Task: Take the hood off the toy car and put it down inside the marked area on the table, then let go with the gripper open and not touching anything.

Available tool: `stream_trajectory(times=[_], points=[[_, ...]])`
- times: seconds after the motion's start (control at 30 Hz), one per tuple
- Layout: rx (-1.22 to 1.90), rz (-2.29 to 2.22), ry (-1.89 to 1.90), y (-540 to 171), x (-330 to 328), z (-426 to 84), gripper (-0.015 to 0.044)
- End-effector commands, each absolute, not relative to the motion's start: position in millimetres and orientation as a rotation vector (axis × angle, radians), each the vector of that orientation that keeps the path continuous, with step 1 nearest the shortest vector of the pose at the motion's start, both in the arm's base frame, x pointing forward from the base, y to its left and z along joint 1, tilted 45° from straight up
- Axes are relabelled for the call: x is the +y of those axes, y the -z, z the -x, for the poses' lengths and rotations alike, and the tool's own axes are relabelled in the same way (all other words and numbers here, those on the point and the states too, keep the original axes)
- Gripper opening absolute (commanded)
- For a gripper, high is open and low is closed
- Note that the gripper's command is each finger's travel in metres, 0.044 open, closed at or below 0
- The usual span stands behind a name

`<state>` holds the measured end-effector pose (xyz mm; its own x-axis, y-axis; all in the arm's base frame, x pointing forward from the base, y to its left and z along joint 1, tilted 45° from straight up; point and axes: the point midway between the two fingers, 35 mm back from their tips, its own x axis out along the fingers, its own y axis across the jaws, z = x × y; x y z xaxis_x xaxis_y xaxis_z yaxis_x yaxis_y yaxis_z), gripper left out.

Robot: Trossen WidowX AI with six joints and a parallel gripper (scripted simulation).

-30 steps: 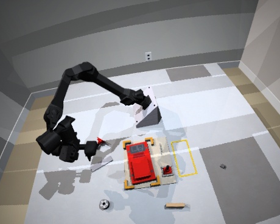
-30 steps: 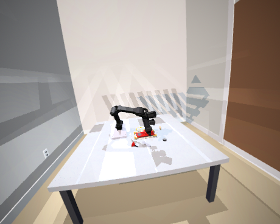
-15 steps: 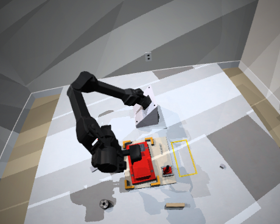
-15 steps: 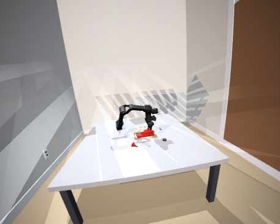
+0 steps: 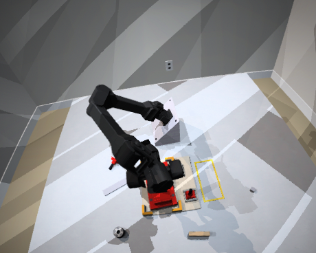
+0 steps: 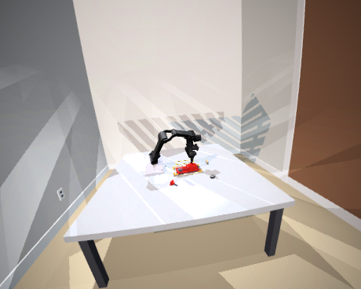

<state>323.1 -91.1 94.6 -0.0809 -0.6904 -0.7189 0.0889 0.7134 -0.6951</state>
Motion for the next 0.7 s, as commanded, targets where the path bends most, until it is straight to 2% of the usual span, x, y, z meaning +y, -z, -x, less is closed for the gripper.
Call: stream_trajectory(times=[0.0,0.67], points=[[1.531,0.519,0.701,-89.8,-92.9,-323.0,0.044],[1.531,0.519,0.701,-80.2,-101.9,-322.6,0.044]])
